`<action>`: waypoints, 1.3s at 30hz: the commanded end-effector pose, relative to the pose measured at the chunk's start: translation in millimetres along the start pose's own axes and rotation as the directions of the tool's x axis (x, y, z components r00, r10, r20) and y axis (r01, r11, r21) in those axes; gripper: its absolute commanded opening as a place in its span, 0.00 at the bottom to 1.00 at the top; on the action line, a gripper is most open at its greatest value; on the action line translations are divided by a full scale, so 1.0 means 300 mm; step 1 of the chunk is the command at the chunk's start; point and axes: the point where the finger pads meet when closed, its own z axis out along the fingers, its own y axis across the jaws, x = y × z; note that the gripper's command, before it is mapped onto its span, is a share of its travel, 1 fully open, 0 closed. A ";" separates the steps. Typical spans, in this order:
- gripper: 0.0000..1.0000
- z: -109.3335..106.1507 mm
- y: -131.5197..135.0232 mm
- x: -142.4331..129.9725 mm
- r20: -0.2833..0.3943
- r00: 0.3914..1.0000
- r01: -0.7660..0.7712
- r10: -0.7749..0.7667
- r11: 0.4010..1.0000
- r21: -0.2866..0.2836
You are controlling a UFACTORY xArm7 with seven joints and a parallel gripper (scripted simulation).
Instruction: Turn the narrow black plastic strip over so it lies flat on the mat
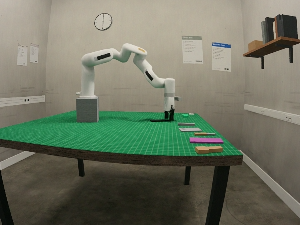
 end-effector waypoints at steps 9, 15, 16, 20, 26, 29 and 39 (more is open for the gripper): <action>1.00 -0.023 0.002 0.008 -0.005 1.000 0.000 0.000 1.000 -0.001; 1.00 -0.046 0.002 0.007 -0.005 1.000 0.000 0.000 1.000 -0.001; 1.00 -0.051 0.002 0.007 -0.005 1.000 0.000 0.000 1.000 -0.001; 1.00 -0.061 0.002 0.007 -0.005 1.000 0.000 0.000 1.000 -0.001; 1.00 -0.094 0.002 0.007 -0.005 1.000 0.000 0.000 1.000 -0.001; 1.00 -0.112 0.002 0.007 -0.005 1.000 0.000 0.000 1.000 -0.001; 1.00 -0.156 0.002 0.007 -0.005 1.000 0.000 0.000 1.000 -0.001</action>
